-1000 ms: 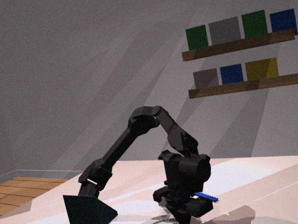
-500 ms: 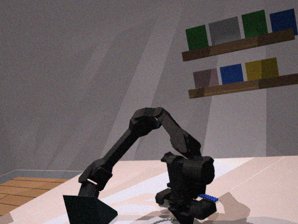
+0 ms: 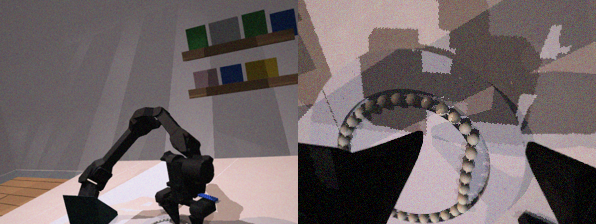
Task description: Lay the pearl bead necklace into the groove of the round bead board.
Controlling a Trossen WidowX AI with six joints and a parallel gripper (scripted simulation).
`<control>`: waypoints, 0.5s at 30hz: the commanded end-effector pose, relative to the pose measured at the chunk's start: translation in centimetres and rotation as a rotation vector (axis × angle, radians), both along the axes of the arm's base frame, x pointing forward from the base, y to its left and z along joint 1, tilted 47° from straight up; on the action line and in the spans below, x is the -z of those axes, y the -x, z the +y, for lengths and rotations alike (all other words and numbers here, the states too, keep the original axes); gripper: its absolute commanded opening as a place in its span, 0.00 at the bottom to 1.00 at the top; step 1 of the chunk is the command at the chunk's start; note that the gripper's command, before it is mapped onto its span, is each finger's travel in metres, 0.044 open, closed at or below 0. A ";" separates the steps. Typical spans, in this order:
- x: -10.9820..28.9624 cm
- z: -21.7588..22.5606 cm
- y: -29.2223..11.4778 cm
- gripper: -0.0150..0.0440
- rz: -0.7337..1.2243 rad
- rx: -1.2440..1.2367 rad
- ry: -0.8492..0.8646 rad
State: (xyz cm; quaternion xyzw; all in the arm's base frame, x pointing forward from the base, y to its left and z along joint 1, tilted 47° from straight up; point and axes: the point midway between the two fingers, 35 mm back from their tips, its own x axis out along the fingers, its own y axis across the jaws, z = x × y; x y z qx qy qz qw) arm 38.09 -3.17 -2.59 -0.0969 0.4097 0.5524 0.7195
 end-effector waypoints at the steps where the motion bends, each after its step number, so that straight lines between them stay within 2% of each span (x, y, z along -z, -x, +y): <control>1: -0.2 -0.2 0.0 1.00 -0.003 0.001 -0.002; 15: -0.3 -0.3 0.0 1.00 -0.004 0.002 -0.004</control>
